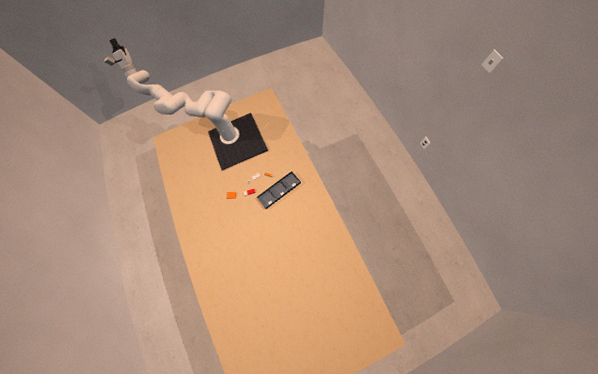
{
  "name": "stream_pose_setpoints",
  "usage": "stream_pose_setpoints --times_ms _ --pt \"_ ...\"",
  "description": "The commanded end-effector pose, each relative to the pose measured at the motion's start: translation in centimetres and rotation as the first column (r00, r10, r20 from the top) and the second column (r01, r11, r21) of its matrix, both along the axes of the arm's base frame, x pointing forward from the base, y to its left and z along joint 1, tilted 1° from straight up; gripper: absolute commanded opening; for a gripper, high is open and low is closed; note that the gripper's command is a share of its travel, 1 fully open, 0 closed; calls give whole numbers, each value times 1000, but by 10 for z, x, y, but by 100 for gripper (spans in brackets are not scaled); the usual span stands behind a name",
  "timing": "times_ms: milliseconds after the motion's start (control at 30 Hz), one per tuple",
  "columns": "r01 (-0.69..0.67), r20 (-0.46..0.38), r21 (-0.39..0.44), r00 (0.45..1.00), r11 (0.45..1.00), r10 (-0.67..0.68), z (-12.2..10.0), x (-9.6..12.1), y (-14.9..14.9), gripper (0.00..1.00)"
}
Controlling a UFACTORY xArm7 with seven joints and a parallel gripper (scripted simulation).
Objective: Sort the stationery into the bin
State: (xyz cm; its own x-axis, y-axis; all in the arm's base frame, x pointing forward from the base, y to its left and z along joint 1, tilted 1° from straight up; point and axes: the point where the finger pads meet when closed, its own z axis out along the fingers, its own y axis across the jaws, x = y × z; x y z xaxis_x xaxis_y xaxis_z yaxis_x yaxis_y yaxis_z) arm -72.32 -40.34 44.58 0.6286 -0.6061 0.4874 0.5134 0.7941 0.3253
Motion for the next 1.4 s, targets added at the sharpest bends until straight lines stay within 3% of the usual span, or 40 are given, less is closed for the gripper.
stream_pose_setpoints --times_ms 0,67,167,233,300,633,800,933,1300,1367 --pt "1 -4 -2 1000 1000 -1 33 1 13 7" --pt "1 -4 -2 1000 1000 -1 33 1 13 7" --pt "100 -107 -37 989 994 -103 54 9 27 7" --pt "100 -107 -37 989 994 -103 54 9 27 7" --pt "140 -150 -55 978 989 -147 68 17 38 7" --pt "141 -151 -56 977 988 -148 140 27 72 7" --pt "141 -151 -56 977 988 -148 144 28 74 7" --pt "254 -256 -125 926 959 -279 169 44 94 7" --pt "274 -275 -140 912 952 -303 241 72 139 7" --pt "274 -275 -140 912 952 -303 241 72 139 7"
